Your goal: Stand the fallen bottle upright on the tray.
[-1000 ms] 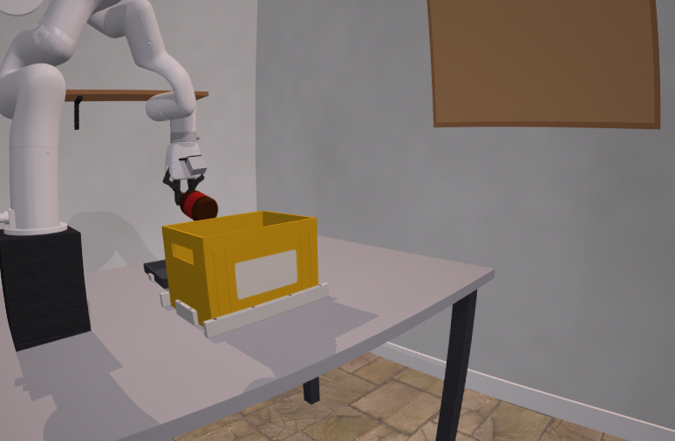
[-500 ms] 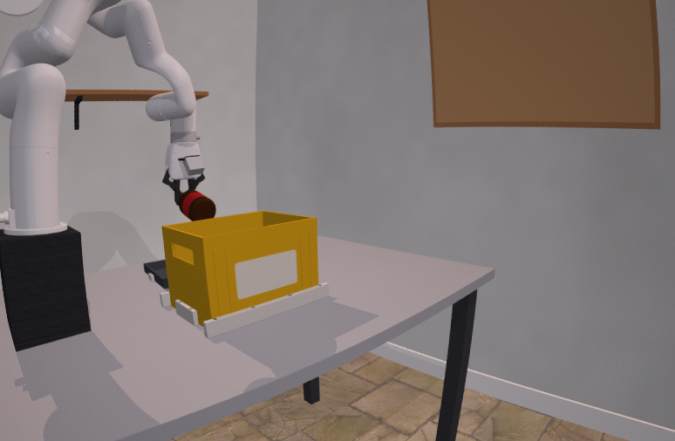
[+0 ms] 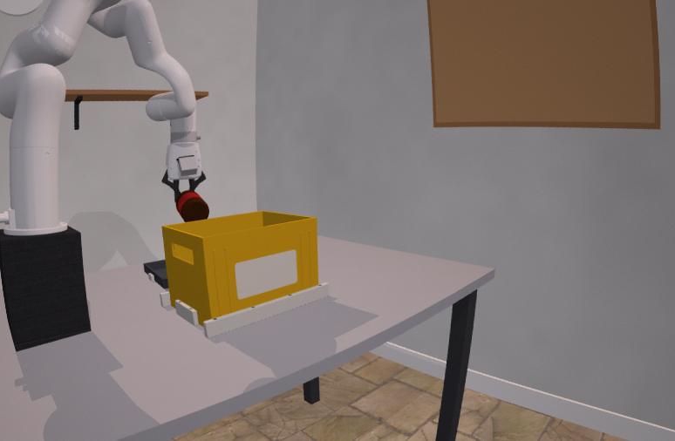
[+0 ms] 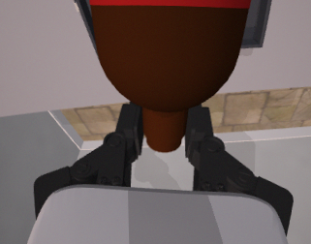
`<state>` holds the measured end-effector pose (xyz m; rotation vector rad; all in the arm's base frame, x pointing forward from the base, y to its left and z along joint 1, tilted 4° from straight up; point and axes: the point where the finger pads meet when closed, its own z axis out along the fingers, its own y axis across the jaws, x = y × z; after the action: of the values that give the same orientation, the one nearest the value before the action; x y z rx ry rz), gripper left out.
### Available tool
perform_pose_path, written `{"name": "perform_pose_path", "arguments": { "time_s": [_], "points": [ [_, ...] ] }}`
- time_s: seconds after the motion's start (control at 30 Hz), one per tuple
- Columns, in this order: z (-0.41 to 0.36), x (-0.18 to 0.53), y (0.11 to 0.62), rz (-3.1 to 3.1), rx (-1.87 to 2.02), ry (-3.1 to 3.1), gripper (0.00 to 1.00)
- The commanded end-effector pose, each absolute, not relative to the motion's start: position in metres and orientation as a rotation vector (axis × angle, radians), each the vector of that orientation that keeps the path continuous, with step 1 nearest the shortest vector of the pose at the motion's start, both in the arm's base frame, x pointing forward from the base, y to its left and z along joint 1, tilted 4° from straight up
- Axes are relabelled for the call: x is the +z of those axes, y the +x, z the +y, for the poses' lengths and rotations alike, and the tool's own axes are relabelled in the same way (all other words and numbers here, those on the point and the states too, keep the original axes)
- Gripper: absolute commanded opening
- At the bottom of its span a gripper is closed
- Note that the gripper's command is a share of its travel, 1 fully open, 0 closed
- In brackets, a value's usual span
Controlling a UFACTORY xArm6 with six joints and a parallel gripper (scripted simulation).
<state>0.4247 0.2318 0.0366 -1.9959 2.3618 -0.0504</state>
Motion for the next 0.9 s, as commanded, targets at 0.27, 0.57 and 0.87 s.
{"name": "perform_pose_path", "arguments": {
  "time_s": [0.27,0.57,0.87],
  "points": [
    [0.2326,0.0383,0.4261,2.383,-0.053,-1.964,0.0],
    [0.2326,0.0383,0.4261,2.388,-0.053,-1.958,0.0],
    [0.2326,0.0383,0.4261,2.448,-0.05,-1.88,0.0]
  ]
}}
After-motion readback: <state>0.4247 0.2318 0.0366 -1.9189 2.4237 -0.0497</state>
